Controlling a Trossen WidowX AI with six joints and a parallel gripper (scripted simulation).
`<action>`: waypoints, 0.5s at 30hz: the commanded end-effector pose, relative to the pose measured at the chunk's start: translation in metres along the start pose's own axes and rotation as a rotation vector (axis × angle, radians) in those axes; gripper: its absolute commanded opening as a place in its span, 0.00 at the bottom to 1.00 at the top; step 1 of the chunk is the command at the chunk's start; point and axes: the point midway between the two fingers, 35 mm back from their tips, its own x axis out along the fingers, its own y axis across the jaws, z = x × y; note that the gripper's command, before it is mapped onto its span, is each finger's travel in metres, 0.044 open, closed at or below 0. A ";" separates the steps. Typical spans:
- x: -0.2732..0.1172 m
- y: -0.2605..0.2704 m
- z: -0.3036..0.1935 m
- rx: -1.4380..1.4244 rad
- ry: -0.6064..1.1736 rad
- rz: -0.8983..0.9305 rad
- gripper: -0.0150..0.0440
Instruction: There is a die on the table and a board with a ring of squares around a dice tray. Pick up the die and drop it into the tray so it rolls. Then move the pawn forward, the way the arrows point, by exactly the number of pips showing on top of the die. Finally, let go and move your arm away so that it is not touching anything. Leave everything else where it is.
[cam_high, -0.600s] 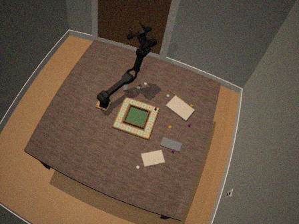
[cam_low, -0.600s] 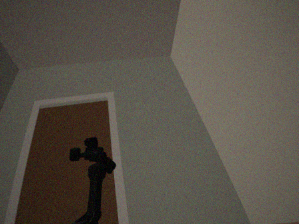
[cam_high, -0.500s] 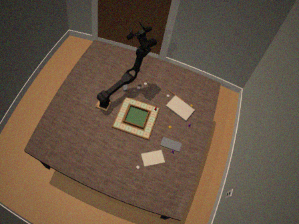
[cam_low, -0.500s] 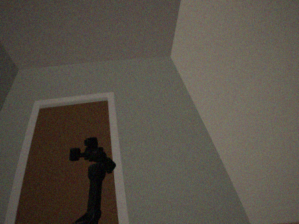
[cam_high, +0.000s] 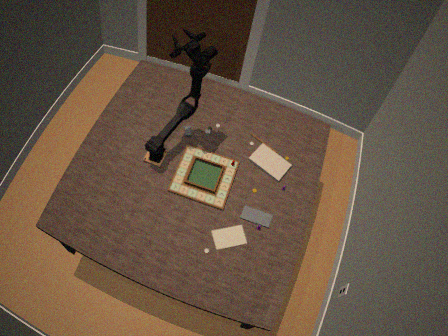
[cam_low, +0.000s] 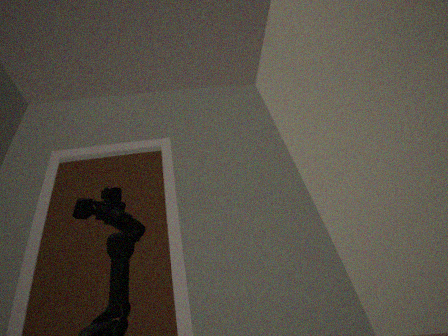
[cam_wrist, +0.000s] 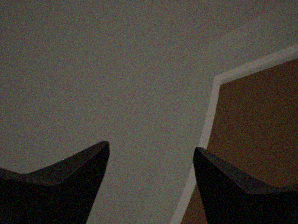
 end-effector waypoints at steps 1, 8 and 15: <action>0.021 0.037 0.022 0.054 -0.075 0.096 0.72; 0.048 0.106 0.068 0.246 -0.236 0.297 0.72; 0.046 0.191 0.132 0.395 -0.400 0.571 0.72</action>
